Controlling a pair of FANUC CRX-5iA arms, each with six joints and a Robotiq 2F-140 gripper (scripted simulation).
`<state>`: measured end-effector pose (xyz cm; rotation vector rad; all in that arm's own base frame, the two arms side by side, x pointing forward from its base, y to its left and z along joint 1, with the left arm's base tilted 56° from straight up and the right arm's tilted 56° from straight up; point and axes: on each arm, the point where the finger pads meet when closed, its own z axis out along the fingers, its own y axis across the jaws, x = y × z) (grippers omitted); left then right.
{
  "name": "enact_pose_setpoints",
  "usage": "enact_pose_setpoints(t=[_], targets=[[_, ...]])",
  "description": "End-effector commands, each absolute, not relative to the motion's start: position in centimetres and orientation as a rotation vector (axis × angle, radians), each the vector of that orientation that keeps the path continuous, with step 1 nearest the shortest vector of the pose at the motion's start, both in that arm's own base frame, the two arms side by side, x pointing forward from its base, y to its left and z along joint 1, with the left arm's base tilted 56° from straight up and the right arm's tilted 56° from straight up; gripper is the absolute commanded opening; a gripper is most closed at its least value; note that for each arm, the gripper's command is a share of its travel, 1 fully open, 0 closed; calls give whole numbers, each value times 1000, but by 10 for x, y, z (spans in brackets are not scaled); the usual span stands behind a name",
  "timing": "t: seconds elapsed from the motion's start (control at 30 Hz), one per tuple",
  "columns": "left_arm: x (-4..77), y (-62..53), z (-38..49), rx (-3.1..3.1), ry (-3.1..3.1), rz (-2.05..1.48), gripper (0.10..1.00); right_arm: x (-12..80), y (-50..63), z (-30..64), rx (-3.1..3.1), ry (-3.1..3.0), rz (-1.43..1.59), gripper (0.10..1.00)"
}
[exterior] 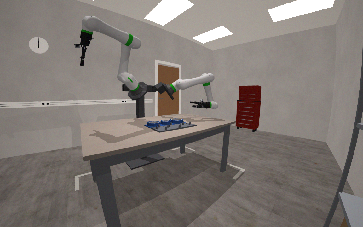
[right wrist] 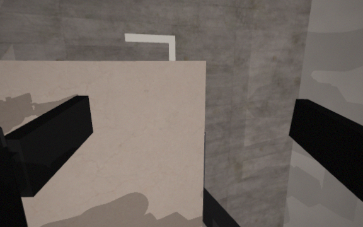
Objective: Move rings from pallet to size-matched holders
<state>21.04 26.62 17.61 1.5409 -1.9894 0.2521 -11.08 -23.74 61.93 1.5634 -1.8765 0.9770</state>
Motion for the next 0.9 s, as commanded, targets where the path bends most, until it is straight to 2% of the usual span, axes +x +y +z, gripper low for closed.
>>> enact_pose_setpoints(t=[0.0, 0.87], targets=[[229, 247, 154, 1393, -2161, 110, 1000, -111, -237, 620, 1562, -1876, 978, 1000], [330, 142, 24, 223, -2793, -746, 1000, -111, -237, 620, 1562, -1876, 978, 1000]])
